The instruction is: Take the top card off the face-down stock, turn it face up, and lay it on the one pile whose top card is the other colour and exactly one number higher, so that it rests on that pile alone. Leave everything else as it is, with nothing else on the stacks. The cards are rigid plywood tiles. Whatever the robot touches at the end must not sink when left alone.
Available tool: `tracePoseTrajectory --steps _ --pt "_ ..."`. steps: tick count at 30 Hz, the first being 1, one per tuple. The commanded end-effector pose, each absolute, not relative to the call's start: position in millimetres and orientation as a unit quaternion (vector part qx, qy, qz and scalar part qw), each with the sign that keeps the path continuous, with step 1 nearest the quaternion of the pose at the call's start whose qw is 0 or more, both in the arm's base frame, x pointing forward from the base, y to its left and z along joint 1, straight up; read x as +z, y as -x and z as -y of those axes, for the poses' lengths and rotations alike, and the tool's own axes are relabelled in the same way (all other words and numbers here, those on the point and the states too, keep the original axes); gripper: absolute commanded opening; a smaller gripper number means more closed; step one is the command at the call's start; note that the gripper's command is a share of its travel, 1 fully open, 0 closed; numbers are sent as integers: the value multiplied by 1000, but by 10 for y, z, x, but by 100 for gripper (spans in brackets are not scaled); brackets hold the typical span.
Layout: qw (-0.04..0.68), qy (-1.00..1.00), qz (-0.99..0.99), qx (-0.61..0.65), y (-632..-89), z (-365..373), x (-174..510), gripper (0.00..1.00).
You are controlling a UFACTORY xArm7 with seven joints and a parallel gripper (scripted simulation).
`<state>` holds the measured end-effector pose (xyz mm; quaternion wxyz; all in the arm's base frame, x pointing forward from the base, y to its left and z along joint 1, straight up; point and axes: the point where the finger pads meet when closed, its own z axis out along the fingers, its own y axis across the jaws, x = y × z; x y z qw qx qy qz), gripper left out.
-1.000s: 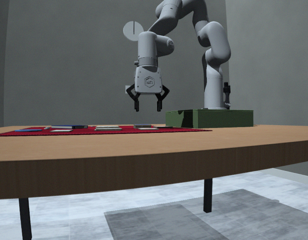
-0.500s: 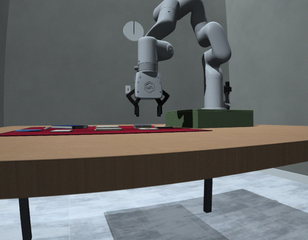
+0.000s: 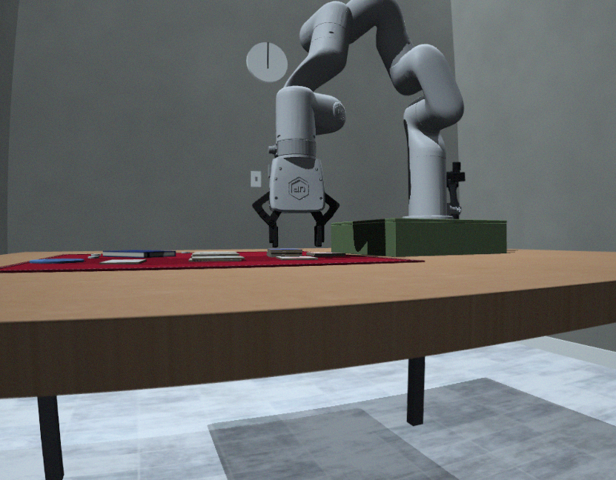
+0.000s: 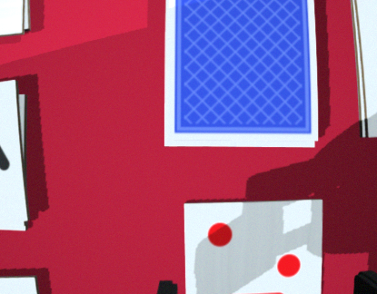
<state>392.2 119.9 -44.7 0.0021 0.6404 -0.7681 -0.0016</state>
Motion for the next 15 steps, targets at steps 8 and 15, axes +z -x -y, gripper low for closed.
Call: tracePoseTrajectory --steps 8,15 --pt "0 -640 768 0 -3942 -1204 -517 87" --pt "0 -640 768 0 -3942 -1204 -519 87"
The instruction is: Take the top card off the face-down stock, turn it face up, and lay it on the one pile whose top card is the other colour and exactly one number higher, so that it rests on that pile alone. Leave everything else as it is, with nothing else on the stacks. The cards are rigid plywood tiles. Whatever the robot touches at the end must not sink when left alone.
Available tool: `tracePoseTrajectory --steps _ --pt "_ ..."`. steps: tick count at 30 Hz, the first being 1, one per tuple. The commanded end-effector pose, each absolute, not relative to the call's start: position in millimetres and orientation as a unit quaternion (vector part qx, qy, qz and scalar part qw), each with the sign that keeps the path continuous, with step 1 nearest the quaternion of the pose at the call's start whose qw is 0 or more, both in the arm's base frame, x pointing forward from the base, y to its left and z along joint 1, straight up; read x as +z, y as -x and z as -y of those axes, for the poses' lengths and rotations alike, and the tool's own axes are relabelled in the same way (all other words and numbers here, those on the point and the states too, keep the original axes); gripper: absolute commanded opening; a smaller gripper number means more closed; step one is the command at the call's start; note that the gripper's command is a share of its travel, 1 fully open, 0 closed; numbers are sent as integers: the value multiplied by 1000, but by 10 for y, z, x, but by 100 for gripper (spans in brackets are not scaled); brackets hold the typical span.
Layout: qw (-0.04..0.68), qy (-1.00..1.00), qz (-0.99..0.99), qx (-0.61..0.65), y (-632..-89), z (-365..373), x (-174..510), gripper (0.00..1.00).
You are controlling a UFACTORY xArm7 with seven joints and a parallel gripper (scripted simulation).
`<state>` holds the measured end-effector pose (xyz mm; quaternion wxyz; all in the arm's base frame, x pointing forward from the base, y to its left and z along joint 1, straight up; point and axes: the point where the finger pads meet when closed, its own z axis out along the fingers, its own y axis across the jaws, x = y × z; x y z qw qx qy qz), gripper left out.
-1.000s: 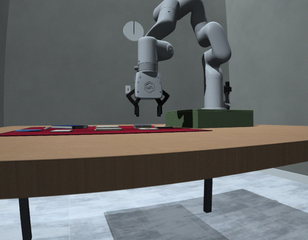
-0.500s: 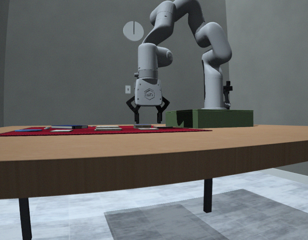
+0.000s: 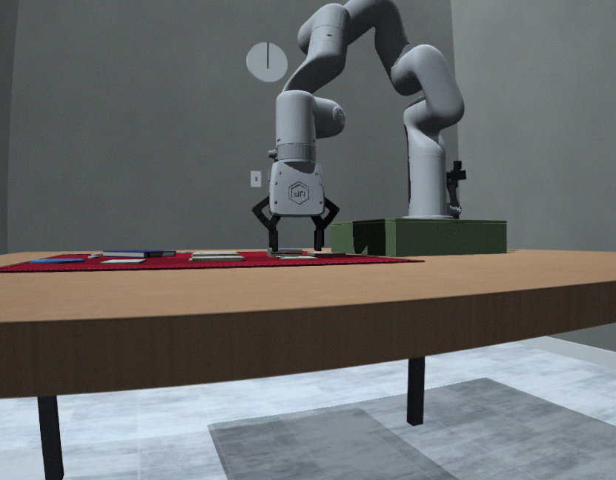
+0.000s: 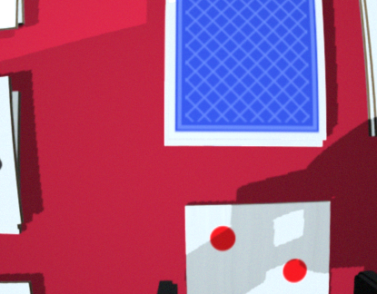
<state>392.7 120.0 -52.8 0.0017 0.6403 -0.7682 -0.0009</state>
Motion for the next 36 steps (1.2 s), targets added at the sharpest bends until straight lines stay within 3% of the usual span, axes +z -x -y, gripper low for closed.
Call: tracePoseTrajectory --steps 1,36 --pt "0 -640 768 0 -3942 -1204 -519 87" --pt "0 -640 768 0 -3951 -1206 -563 87"
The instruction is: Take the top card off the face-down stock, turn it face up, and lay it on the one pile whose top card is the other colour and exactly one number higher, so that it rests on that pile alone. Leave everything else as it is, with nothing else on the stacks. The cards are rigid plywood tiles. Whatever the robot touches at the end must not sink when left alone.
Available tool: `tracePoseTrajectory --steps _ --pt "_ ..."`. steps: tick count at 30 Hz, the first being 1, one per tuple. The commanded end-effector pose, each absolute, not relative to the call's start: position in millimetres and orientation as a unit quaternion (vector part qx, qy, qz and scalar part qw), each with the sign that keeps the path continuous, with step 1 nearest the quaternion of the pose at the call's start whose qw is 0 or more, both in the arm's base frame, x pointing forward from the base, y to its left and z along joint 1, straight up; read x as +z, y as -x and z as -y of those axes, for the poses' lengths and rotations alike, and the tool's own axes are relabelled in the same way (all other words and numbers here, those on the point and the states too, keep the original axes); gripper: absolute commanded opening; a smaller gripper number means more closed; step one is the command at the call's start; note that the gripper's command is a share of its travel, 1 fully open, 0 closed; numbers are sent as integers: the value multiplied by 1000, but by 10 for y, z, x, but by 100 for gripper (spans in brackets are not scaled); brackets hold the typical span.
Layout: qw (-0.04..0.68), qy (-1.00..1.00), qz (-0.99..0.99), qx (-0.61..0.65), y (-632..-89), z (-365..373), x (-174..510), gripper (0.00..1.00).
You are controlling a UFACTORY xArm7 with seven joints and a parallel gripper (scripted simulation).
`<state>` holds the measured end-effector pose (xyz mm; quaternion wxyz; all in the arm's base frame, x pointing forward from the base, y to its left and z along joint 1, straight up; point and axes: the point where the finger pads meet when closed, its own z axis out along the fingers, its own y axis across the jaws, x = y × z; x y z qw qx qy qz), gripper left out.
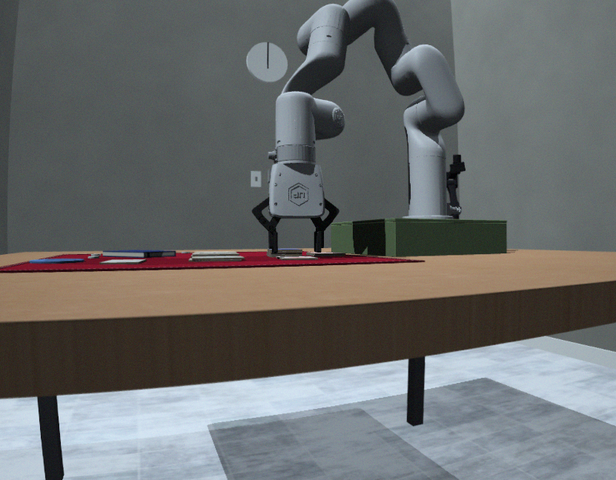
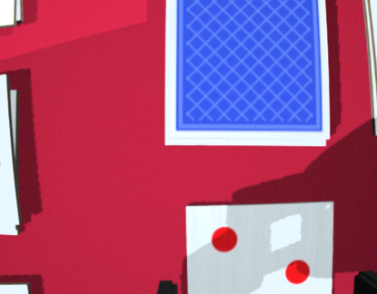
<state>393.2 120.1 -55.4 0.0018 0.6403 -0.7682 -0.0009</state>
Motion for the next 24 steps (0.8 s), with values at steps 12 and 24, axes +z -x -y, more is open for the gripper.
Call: tracePoseTrajectory --steps 12,24 --pt "0 -640 768 0 -3957 -1208 -596 87" --pt "0 -640 768 0 -3957 -1208 -596 87"
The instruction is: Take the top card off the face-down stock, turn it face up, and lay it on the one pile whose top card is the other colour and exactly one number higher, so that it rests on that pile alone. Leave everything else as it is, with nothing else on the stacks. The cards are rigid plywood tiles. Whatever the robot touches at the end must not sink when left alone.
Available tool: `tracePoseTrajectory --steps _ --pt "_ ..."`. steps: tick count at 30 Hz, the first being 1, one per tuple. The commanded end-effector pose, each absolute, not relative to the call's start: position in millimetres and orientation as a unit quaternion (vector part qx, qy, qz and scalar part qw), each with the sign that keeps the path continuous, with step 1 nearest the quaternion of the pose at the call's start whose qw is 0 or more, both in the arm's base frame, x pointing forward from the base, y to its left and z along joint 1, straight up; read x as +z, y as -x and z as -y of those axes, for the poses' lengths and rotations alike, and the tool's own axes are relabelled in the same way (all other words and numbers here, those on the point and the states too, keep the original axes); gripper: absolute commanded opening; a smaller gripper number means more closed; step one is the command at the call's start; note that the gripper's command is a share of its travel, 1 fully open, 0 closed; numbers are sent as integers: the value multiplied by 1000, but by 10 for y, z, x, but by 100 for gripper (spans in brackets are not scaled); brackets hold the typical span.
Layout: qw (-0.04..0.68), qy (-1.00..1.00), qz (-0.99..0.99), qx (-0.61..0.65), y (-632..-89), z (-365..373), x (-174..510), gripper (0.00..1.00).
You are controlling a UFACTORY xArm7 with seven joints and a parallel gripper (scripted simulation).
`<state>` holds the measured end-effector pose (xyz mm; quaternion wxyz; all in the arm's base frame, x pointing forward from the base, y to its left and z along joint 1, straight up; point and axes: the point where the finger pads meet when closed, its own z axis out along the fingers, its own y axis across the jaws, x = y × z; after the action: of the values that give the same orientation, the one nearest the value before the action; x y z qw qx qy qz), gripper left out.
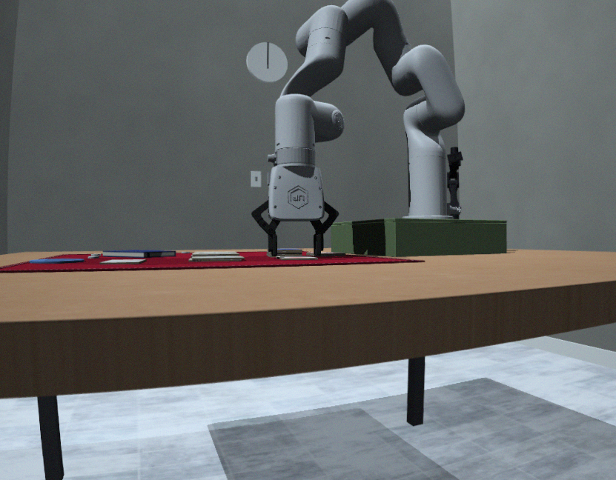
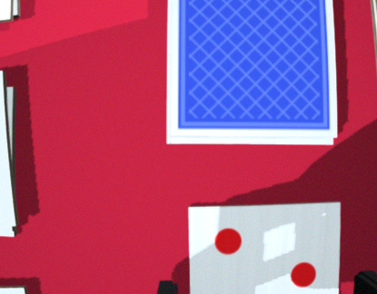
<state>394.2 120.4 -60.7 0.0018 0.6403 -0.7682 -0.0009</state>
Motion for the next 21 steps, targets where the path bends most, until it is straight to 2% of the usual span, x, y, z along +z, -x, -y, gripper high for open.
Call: tracePoseTrajectory --steps 1,21 --pt "0 -640 768 0 -3957 -1208 -596 87" --pt "0 -640 768 0 -3957 -1208 -626 87"
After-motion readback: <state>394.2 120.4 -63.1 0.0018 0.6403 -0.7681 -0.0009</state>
